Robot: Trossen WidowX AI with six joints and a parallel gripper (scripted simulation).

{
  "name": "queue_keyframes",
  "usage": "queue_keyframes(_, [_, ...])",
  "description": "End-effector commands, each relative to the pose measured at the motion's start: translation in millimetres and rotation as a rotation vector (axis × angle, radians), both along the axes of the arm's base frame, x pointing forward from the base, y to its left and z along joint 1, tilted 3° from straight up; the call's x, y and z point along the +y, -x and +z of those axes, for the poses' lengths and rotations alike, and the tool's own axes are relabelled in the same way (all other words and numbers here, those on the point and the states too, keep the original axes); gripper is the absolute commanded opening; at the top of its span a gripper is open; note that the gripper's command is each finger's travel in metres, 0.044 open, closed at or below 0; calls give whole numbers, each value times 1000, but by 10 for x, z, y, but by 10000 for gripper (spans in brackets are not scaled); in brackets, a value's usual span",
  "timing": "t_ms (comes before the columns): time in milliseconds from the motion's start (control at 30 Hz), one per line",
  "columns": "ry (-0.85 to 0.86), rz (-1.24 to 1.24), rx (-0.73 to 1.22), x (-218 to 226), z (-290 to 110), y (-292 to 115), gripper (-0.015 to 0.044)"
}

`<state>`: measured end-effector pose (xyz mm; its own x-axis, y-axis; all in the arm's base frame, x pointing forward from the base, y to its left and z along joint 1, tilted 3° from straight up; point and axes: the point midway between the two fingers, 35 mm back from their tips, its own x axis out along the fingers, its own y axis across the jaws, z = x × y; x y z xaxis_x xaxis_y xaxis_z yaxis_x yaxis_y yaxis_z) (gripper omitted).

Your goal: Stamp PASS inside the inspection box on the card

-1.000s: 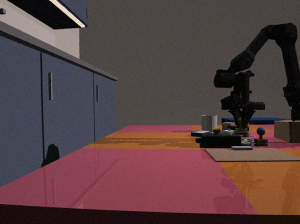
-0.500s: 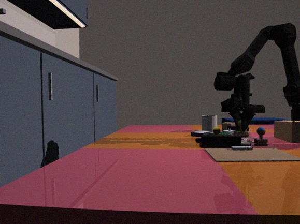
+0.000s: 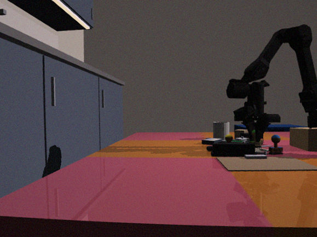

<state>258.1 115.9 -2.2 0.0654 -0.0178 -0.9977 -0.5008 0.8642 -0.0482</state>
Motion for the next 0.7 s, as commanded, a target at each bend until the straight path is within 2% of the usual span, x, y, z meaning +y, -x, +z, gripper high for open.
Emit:
queue_keyframes(0, [7,4,3,-14,-39,9,0])
queue_keyframes(667, [6,4,3,-17,-83,9,0])
